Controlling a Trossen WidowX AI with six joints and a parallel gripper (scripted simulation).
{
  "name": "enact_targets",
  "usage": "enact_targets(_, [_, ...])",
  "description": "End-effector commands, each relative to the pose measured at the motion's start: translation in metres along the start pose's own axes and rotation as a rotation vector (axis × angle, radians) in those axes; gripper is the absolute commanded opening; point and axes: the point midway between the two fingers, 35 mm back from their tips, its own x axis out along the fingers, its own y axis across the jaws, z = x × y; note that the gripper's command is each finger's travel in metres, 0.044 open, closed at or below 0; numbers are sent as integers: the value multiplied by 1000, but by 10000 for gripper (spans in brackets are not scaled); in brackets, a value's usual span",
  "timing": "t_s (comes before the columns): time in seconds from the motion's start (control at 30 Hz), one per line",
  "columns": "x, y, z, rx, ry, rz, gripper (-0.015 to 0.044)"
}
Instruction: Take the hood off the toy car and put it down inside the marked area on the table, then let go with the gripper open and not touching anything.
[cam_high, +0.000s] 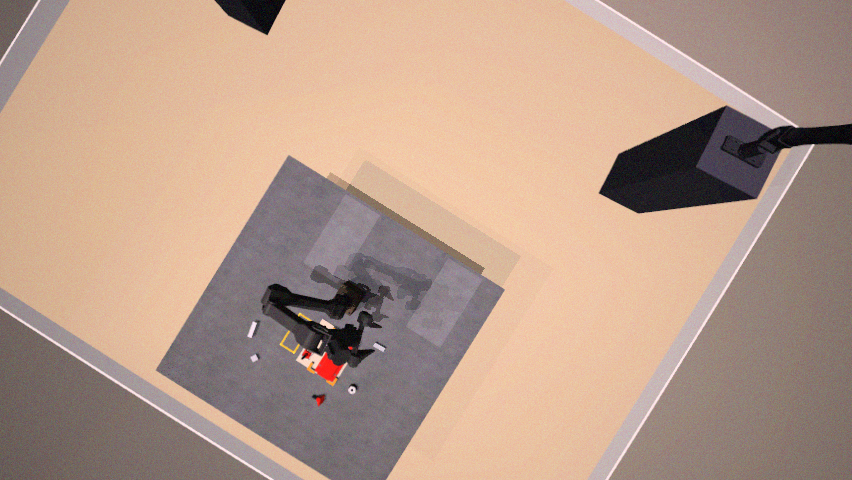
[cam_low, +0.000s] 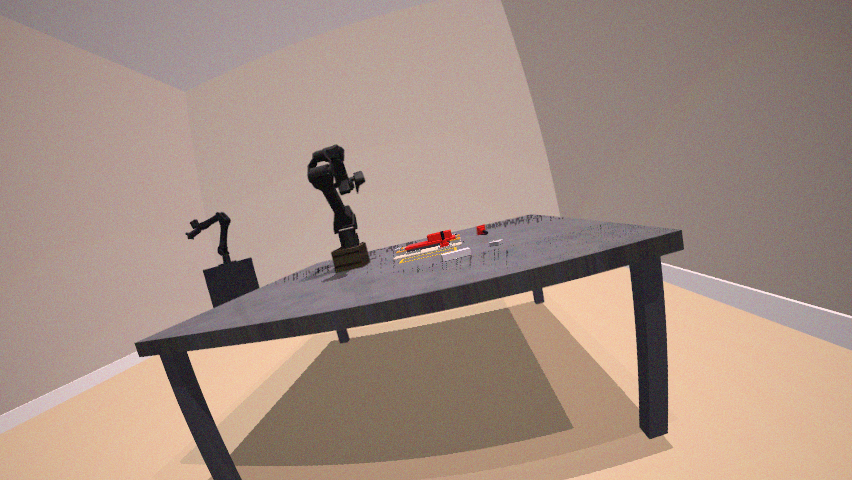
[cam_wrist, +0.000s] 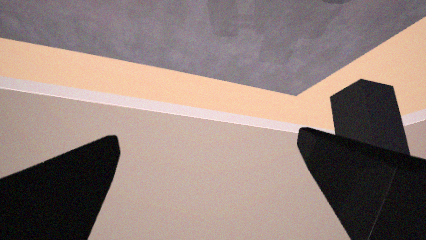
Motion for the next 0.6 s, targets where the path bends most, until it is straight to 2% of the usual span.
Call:
enact_targets(0.0, [1, 2, 0, -8, -5, 5, 440])
enact_targets(0.37, [34, 121, 23, -465, -380, 140, 440])
enact_targets(0.57, [37, 184, 59, -659, -571, 64, 440])
